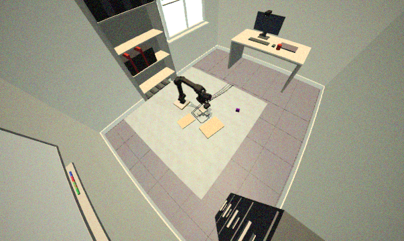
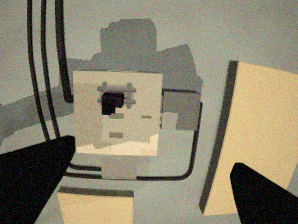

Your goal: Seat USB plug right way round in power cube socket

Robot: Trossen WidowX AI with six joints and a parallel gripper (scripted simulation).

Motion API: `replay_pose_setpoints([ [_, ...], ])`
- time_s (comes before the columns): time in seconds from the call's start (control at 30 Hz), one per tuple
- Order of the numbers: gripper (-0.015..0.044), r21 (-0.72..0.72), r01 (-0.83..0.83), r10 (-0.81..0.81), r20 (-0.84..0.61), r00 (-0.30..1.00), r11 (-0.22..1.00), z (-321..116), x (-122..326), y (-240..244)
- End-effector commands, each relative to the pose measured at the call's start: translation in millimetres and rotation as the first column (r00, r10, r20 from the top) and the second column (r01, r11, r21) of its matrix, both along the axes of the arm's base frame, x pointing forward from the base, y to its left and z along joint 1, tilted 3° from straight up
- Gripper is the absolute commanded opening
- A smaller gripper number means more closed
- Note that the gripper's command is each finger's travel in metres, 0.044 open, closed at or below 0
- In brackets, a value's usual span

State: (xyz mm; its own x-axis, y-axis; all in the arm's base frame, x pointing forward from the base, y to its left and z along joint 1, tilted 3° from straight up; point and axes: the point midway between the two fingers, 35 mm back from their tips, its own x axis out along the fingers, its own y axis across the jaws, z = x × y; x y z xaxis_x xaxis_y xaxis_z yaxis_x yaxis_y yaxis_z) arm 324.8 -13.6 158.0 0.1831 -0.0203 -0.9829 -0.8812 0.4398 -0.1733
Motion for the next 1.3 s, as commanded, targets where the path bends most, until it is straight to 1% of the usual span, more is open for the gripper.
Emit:
replay_pose_setpoints([
  [0.0,0.044,-0.033,-0.036,0.031,-0.148,0.989,0.999,-9,-18,28],
  [0.4,0.044,-0.033,-0.036,0.031,-0.148,0.989,0.999,-13,-17,28],
  [1.27,0.044,-0.033,-0.036,0.031,-0.148,0.989,0.999,-38,-16,26],
])
